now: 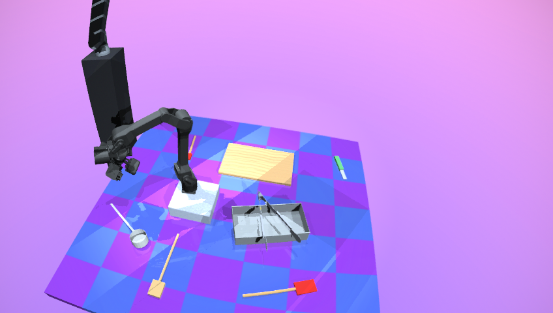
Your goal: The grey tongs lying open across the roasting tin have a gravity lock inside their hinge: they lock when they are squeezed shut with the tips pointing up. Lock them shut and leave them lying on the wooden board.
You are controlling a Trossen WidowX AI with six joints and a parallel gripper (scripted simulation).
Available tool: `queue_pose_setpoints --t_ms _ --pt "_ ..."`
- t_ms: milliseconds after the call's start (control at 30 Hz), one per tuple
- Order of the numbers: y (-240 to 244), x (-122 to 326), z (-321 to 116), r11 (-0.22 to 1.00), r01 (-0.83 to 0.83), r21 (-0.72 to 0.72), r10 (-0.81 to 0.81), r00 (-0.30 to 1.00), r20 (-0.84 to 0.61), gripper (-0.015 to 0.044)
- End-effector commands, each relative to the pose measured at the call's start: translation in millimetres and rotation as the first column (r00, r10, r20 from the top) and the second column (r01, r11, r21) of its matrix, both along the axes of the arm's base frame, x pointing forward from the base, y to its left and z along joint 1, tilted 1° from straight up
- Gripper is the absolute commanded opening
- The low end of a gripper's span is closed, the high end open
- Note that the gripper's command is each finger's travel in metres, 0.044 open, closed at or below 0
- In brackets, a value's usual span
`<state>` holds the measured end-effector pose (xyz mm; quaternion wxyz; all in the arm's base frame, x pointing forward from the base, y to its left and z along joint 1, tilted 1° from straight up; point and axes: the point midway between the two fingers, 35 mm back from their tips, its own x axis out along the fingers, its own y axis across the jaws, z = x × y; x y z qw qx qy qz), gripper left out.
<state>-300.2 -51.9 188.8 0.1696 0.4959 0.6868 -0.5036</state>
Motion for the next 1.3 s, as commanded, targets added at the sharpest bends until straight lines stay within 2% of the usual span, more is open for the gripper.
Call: queue_pose_setpoints --t_ms 0,233,333,467,633,800,900,1033,1133,1267 --pt "0 0 0 1.000 0.000 0.000 0.000 1.000 0.000 0.0426" --pt "-47 11 -1 0.984 -0.174 -0.022 0.175 0.984 0.015 0.0440" --pt "-84 25 -3 0.947 -0.320 -0.028 0.321 0.946 0.047 0.0440" --pt "-142 57 -10 0.828 -0.559 -0.037 0.559 0.820 0.125 0.0440" --pt "-203 114 -19 0.590 -0.805 -0.059 0.796 0.568 0.210 0.0440" --pt "-247 186 -28 0.305 -0.947 -0.100 0.924 0.269 0.274 0.0440" --pt "-253 210 -30 0.237 -0.965 -0.109 0.939 0.198 0.281 0.0440" --pt "-266 263 -37 0.043 -0.989 -0.142 0.947 -0.005 0.321 0.0440" --pt "-270 311 -41 -0.148 -0.974 -0.174 0.913 -0.202 0.354 0.0440" --pt "-266 380 -46 -0.420 -0.881 -0.218 0.785 -0.473 0.401 0.0440"
